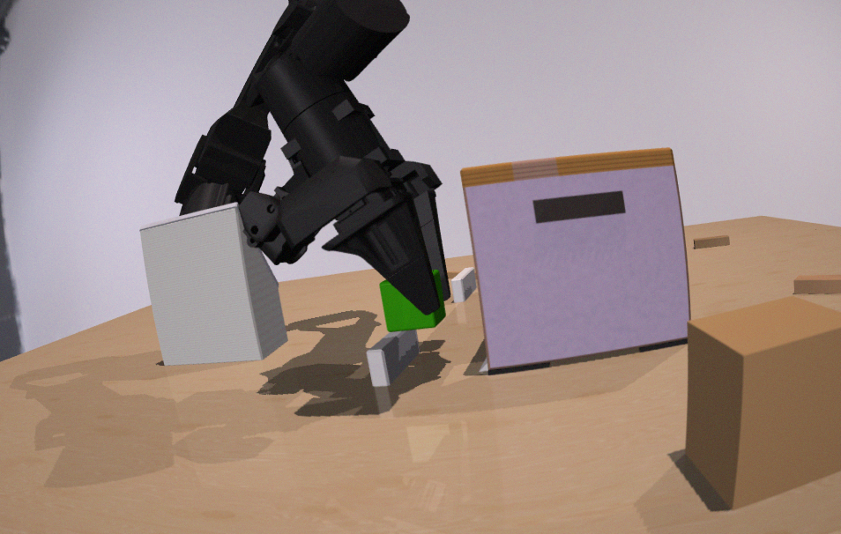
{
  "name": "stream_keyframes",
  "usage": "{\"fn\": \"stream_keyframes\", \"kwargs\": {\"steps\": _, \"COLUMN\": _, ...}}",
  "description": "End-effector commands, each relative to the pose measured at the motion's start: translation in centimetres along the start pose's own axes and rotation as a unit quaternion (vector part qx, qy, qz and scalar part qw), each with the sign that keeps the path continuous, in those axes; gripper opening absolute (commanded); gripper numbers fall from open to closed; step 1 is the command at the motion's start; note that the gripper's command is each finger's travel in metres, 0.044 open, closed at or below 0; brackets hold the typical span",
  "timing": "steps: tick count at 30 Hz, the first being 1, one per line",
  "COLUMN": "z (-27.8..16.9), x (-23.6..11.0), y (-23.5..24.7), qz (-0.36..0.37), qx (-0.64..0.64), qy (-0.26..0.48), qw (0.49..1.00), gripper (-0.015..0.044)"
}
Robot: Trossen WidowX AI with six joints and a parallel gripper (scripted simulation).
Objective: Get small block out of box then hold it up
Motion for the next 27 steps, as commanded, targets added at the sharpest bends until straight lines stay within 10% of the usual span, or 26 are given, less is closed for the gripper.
{"fn": "stream_keyframes", "kwargs": {"steps": 1, "z": -0.9, "x": -2.0, "y": -0.2, "qz": 0.002, "qx": -0.002, "qy": -0.001, "qw": 1.0, "gripper": 0.0}}
{"fn": "stream_keyframes", "kwargs": {"steps": 27, "z": -5.1, "x": -11.5, "y": -0.6, "qz": 0.093, "qx": 0.199, "qy": 0.05, "qw": 0.974, "gripper": 0.0}}
Point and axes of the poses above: the point midway between the two fingers, 35 mm back from their tips, its own x axis out along the fingers, its own y axis across the jaws, z = x × y, the point moved 6 cm from there along -x, back along the fingers, and after that the axes turned 7 degrees about x, right-handed, at the moved point
